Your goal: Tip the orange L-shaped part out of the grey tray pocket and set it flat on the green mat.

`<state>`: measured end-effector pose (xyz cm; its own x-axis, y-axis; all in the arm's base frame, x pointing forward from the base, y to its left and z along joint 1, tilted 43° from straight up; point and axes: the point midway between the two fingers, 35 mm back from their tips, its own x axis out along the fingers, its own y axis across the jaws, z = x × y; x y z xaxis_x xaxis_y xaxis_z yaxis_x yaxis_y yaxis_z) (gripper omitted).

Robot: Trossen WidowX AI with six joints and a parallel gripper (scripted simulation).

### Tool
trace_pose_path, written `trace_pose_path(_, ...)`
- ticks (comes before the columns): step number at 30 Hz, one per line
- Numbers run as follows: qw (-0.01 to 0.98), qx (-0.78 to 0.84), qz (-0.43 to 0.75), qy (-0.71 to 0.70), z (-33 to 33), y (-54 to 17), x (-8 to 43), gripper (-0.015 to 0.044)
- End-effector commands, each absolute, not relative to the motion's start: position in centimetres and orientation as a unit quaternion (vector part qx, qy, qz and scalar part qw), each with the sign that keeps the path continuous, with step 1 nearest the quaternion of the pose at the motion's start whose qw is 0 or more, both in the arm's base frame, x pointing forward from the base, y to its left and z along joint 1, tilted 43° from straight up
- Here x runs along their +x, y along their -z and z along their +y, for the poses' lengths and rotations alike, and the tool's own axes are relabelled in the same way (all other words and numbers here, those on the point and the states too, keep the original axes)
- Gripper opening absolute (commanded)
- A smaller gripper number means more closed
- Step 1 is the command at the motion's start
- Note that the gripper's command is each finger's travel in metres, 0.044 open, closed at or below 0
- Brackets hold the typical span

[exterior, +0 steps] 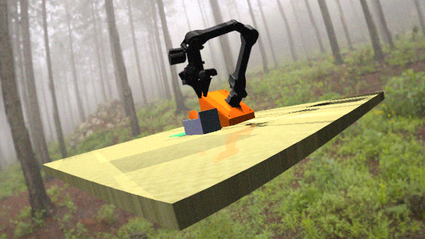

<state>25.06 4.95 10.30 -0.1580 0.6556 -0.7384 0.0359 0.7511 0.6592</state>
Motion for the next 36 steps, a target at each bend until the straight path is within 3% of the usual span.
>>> trace_pose_path(1,0.602,0.243,0.716,-0.256,5.0,-10.3,25.0,0.018)
trace_pose_path(3,0.602,0.243,0.716,-0.256,5.0,-10.3,25.0,0.018)
trace_pose_path(7,0.618,0.2,0.697,-0.305,4.4,-9.8,25.2,0.028)
trace_pose_path(16,0.648,-0.035,0.545,-0.531,1.7,-7.6,25.8,0.028)
trace_pose_path(25,0.595,-0.254,0.33,-0.687,-0.9,-5.5,25.9,0.028)
trace_pose_path(36,0.593,-0.258,0.326,-0.689,-0.9,-5.4,25.9,0.028)
